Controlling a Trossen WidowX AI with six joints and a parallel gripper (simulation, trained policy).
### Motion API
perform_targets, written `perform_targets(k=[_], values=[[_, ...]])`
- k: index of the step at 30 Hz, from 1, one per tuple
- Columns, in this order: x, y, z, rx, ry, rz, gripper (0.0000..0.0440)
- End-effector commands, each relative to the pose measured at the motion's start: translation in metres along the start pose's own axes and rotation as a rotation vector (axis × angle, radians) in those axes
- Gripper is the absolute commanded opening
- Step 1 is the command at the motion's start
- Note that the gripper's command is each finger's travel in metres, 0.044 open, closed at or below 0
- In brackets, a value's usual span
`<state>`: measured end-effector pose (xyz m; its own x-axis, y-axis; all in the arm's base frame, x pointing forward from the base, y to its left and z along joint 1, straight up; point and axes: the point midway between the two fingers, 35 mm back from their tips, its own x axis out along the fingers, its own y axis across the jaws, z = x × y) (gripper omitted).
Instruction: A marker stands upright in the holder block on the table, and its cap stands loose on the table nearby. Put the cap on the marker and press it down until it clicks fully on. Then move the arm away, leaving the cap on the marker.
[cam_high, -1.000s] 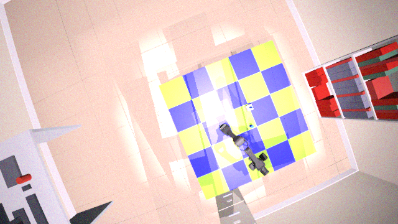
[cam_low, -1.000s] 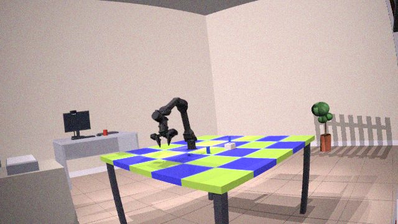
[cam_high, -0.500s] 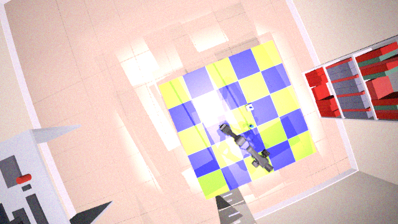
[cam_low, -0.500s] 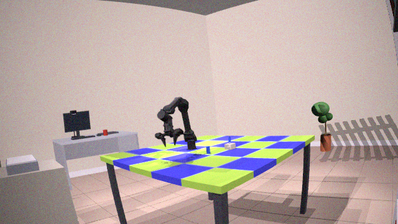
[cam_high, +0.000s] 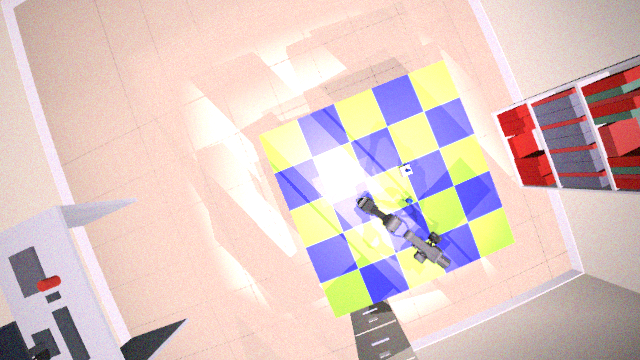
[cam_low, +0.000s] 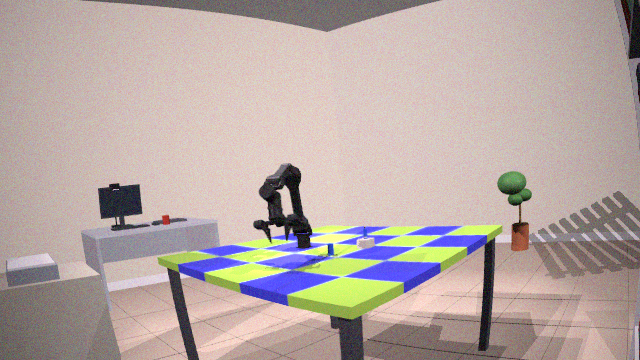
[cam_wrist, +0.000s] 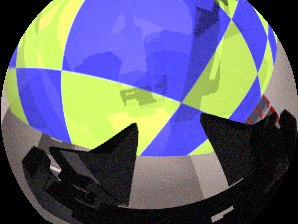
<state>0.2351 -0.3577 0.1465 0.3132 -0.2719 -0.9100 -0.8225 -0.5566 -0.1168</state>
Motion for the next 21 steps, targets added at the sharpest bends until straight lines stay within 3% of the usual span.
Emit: perform_targets(k=[1, 21], values=[[-0.001, -0.009, -0.001, -0.015, -0.007, 0.003, 0.0315], [0.0, -0.054, 0.015, -0.127, -0.094, 0.01, 0.0313]])
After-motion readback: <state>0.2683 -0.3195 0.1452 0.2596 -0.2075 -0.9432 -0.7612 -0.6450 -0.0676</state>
